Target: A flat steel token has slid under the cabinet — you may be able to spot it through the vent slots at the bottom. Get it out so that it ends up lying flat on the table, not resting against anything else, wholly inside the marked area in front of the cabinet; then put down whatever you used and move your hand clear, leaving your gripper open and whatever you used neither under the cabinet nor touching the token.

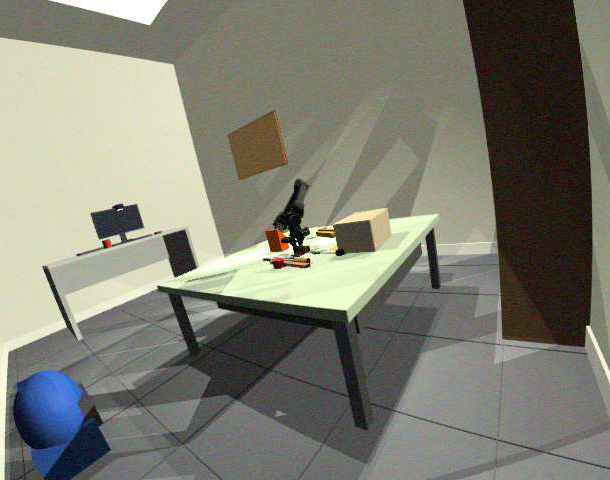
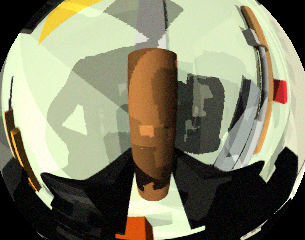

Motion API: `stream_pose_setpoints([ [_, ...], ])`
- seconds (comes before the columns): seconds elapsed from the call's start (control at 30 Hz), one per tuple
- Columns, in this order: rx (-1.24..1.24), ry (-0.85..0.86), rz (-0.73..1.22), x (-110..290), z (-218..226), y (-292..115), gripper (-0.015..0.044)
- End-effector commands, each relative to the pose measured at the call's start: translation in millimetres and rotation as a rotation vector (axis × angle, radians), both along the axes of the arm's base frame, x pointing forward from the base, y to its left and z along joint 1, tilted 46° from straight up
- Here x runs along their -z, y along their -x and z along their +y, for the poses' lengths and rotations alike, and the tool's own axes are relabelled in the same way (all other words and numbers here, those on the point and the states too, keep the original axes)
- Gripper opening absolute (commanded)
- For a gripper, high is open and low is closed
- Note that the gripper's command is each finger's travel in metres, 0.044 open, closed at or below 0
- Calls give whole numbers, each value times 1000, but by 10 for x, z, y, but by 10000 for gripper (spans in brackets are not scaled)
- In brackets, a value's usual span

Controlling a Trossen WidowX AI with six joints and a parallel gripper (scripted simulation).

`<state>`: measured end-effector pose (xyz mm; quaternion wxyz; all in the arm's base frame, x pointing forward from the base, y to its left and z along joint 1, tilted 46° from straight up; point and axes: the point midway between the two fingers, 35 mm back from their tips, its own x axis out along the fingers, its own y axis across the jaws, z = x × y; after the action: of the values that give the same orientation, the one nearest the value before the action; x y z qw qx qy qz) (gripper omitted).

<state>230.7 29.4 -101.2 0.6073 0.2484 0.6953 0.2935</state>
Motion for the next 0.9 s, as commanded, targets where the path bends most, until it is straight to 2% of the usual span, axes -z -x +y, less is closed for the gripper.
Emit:
stream_pose_setpoints([
  [0.0, 26, 7, 25, -1, -7, -11, 0],
  [0.87, 170, 35, 170, -1, -13, -14, 0],
])
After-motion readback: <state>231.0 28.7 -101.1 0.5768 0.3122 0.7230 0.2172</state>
